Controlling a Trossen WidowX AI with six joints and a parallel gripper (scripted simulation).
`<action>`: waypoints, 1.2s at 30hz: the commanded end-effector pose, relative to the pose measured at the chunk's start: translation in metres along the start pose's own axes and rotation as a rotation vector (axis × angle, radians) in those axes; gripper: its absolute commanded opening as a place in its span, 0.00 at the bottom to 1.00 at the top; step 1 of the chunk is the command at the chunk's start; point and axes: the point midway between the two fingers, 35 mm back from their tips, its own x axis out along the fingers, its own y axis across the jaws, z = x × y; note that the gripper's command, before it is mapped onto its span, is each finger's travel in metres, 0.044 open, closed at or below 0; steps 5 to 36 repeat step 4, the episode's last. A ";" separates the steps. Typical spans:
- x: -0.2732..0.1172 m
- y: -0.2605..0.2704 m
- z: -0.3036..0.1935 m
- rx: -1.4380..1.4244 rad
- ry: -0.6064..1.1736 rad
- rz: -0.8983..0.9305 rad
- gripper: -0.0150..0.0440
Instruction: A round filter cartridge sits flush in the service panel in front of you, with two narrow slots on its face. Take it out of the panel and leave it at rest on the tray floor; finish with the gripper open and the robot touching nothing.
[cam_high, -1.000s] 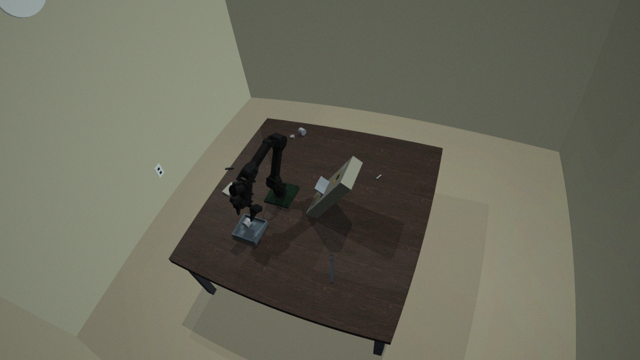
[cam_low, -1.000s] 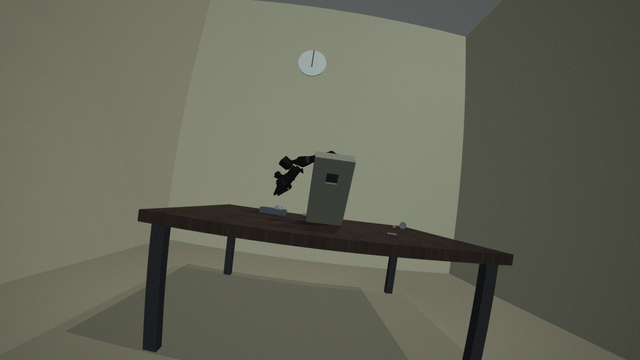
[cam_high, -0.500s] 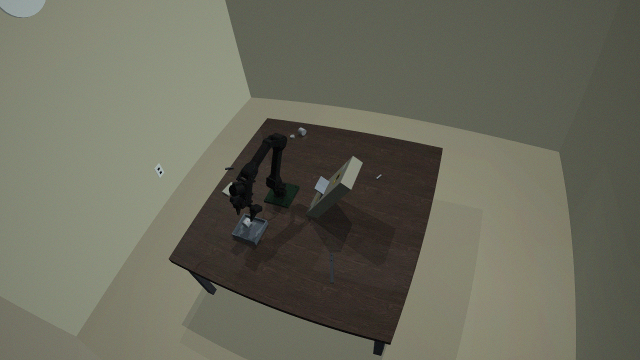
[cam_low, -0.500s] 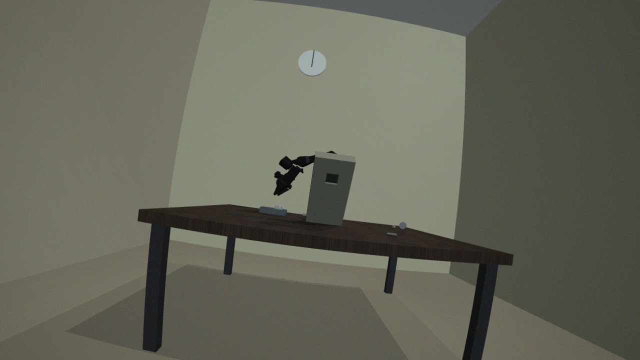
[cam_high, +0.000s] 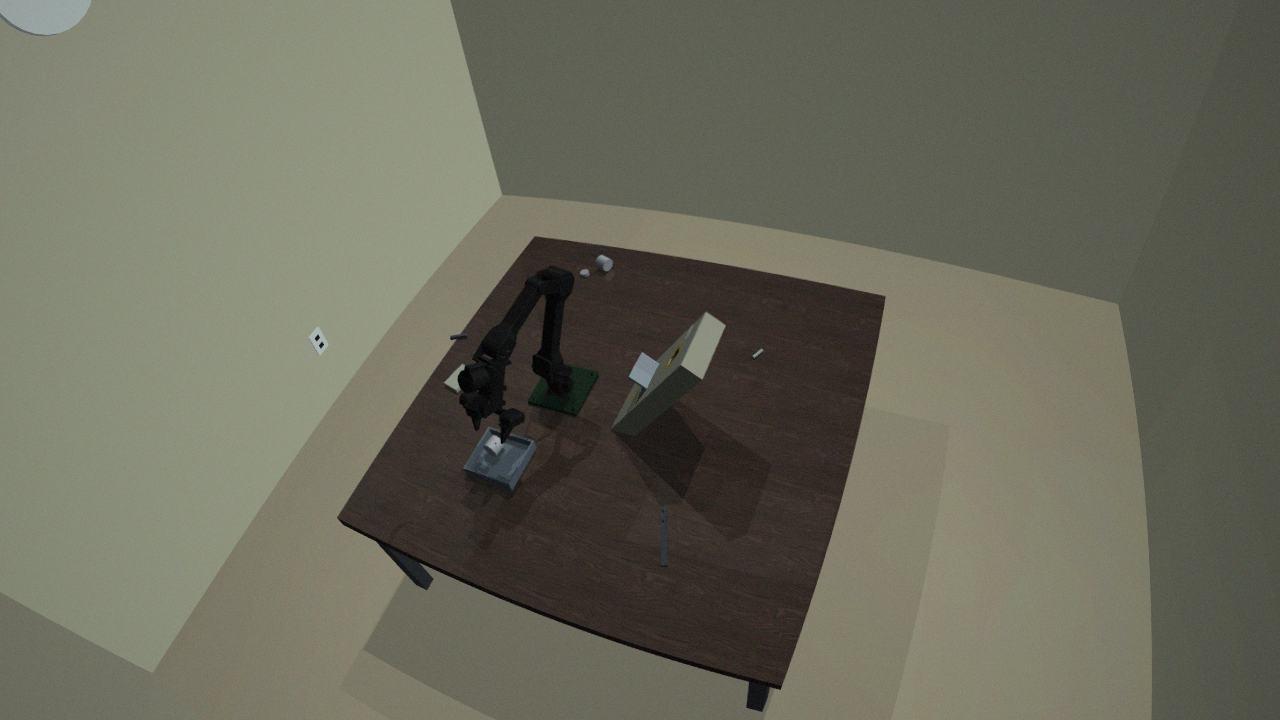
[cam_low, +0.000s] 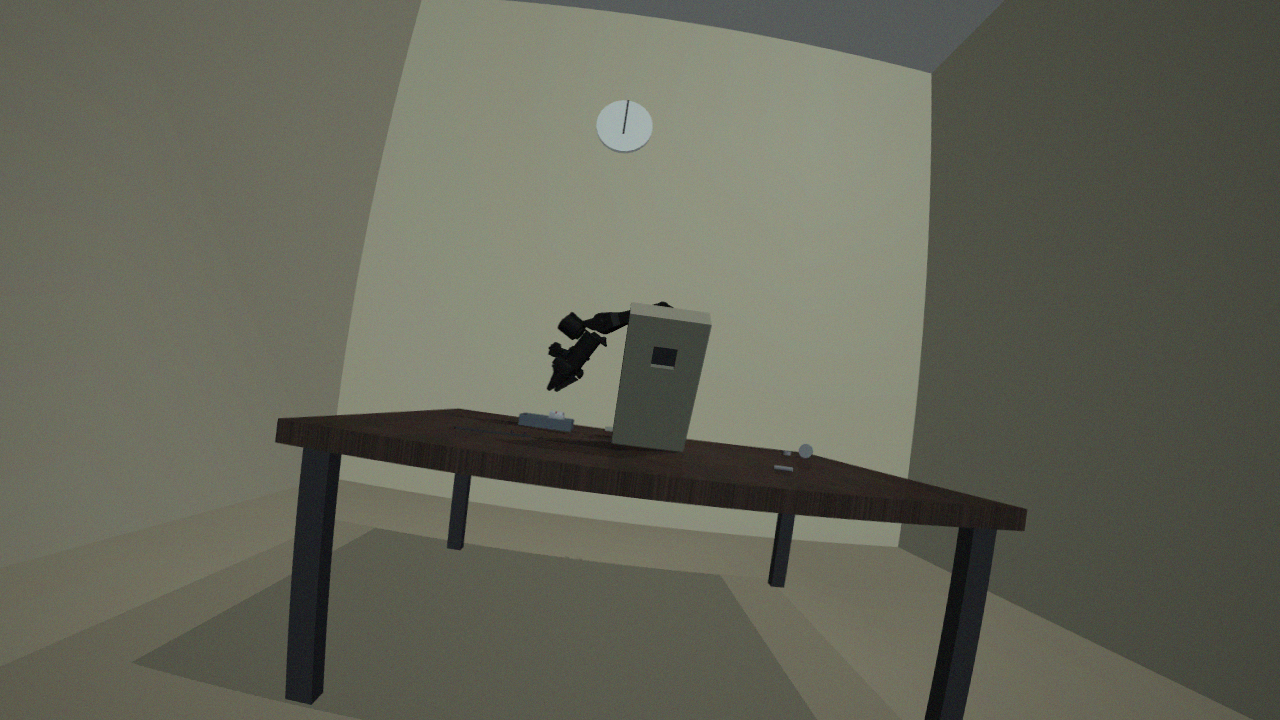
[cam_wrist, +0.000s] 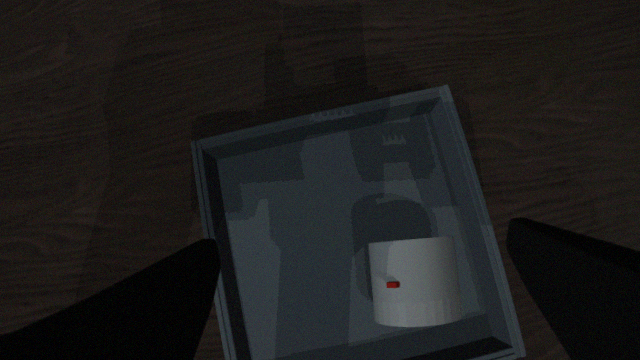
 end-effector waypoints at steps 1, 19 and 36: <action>0.001 0.000 0.000 0.000 0.001 0.000 1.00; 0.001 0.000 0.000 0.000 0.001 0.000 1.00; 0.001 0.000 0.000 0.000 0.001 0.000 1.00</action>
